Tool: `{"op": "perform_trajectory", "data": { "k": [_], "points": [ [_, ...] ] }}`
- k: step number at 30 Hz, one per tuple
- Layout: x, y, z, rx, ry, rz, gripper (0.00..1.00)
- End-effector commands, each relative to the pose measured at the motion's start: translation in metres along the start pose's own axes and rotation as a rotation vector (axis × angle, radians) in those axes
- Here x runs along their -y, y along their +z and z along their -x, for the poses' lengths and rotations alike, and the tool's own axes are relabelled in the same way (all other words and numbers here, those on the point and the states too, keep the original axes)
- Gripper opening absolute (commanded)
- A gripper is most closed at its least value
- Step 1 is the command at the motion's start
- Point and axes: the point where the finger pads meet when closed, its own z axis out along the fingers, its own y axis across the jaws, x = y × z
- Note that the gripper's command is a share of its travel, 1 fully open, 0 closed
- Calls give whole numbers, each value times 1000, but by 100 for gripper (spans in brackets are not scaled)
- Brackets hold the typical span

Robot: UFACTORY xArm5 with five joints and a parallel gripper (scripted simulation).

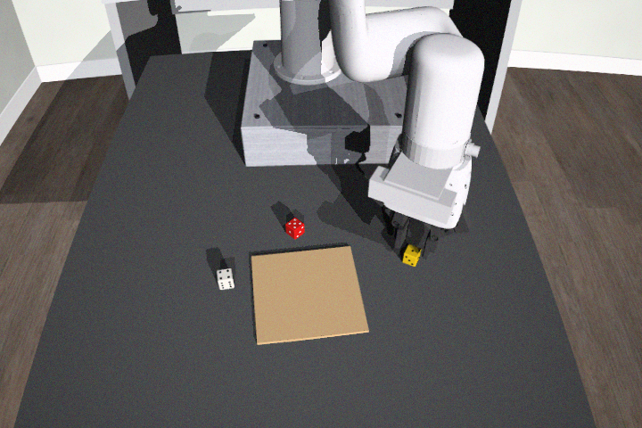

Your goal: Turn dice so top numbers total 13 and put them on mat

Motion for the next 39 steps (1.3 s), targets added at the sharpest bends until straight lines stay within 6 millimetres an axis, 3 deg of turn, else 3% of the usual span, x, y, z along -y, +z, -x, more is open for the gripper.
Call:
{"op": "perform_trajectory", "data": {
  "k": [1, 18, 39],
  "points": [
    [1, -1, -1, -2, 0, -2, 36],
    [1, 0, -1, -2, 0, -2, 36],
    [1, 22, -1, -2, 0, -2, 36]
  ]
}}
